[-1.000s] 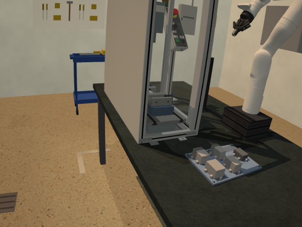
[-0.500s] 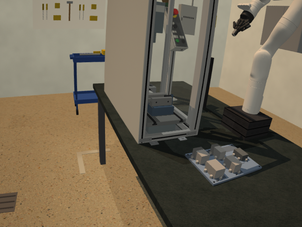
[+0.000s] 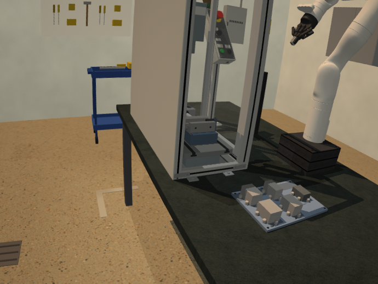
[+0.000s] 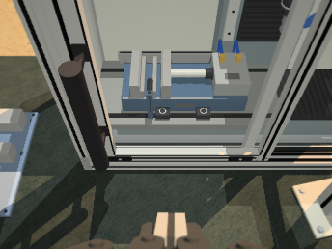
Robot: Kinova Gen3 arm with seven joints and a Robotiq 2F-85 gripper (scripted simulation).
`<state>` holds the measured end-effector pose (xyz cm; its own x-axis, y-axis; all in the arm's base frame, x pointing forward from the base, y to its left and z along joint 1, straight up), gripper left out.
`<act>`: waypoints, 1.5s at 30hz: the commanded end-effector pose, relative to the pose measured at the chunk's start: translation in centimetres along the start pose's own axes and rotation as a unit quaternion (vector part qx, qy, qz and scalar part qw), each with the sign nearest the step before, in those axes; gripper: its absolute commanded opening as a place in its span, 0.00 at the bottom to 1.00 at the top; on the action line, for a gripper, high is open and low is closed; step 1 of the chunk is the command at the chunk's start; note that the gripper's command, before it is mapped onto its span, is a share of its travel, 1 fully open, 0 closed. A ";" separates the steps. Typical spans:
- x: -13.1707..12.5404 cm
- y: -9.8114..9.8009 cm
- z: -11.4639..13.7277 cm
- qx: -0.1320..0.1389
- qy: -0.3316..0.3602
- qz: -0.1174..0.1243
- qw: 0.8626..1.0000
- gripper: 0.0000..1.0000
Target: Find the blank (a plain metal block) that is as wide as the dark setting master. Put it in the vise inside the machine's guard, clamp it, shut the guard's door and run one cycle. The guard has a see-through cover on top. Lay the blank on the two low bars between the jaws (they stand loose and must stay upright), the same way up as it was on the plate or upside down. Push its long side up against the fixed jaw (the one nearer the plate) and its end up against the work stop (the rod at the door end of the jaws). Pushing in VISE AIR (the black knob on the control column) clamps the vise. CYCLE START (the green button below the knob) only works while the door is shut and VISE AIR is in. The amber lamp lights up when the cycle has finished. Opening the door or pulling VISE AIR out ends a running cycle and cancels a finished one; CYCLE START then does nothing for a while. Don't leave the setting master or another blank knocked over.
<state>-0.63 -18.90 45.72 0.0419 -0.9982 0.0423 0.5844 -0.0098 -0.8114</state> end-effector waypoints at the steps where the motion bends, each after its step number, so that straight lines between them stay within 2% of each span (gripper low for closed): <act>1: 0.0 0.0 0.0 0.000 0.000 0.000 1.000 0.10; 7: 0.0 0.0 0.0 0.000 0.000 0.000 1.000 0.10; 12: -3.6 1.7 3.2 -0.051 -0.097 0.035 0.993 0.10; 24: -3.6 1.7 3.2 -0.051 -0.097 0.035 0.993 0.10; 29: -7.4 3.6 6.4 -0.101 -0.191 0.070 0.974 0.10; 41: -7.4 3.6 6.4 -0.101 -0.191 0.070 0.974 0.10; 45: -10.6 5.1 8.9 -0.141 -0.266 0.097 0.949 0.10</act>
<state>6.72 -10.62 46.20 0.4559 -0.8838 0.1054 0.3664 0.0784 -0.9272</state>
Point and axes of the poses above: the point where the finger pads meet when closed, its own y axis out along the fingers, its own x axis across the jaws, z = x × y, the point moved 8 cm from there along -y, back along the fingers, and after that the axes turned 3 degrees about -y, right-handed, at the moved point
